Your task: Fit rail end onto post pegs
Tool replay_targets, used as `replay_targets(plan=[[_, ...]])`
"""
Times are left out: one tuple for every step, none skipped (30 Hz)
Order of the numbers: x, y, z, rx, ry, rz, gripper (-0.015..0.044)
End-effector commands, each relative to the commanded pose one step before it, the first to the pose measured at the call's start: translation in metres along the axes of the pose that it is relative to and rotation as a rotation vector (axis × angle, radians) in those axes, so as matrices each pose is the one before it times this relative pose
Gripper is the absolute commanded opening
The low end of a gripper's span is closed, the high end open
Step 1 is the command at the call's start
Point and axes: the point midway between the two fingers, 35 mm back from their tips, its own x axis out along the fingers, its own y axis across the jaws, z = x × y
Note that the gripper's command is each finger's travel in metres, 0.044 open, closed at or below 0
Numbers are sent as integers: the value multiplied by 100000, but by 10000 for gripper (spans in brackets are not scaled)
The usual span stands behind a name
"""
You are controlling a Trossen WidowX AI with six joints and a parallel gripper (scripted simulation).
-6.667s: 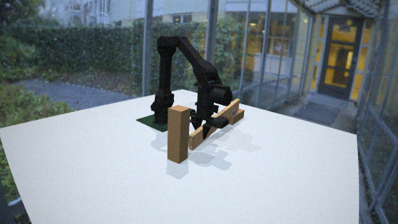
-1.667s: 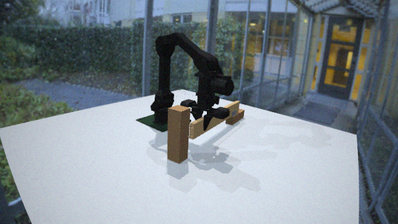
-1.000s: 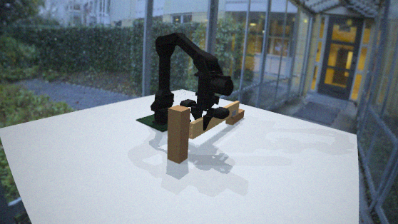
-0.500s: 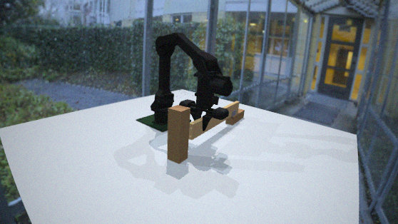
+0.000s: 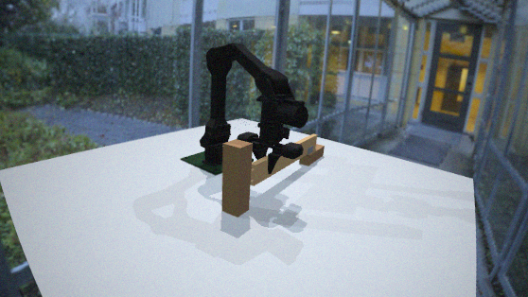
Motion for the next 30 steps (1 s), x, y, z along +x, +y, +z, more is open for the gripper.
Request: replay_targets(plan=[[-194, -183, -128, -374, -54, -553, 0], [-4, -4, -32, 0, 3, 0, 0], [-2, -4, -32, 0, 3, 0, 0], [-1, -3, -32, 0, 3, 0, 0], [1, -3, -32, 0, 3, 0, 0], [3, -3, -32, 0, 3, 0, 0], [4, -3, -32, 0, 3, 0, 0], [6, -3, -32, 0, 3, 0, 0], [7, -2, -32, 0, 3, 0, 0], [8, -2, -31, 0, 3, 0, 0], [8, -2, -31, 0, 3, 0, 0], [9, -2, -31, 0, 3, 0, 0], [10, -1, -31, 0, 3, 0, 0], [10, -1, -30, 0, 3, 0, 0], [11, -1, -30, 0, 3, 0, 0], [11, -1, -29, 0, 3, 0, 0], [11, -1, -29, 0, 3, 0, 0], [10, -1, -29, 0, 3, 0, 0], [10, -1, -29, 0, 3, 0, 0], [10, -1, -31, 0, 3, 0, 0], [9, -1, -31, 0, 3, 0, 0], [7, -1, -31, 0, 3, 0, 0], [6, -1, -30, 0, 3, 0, 0], [4, -1, -30, 0, 3, 0, 0], [3, -1, -33, 0, 3, 0, 0], [1, -1, -32, 0, 3, 0, 0], [-1, -1, -32, 0, 3, 0, 0], [-3, -1, -31, 0, 3, 0, 0], [-5, 0, -32, 0, 3, 0, 0], [-6, 0, -31, 0, 3, 0, 0]])
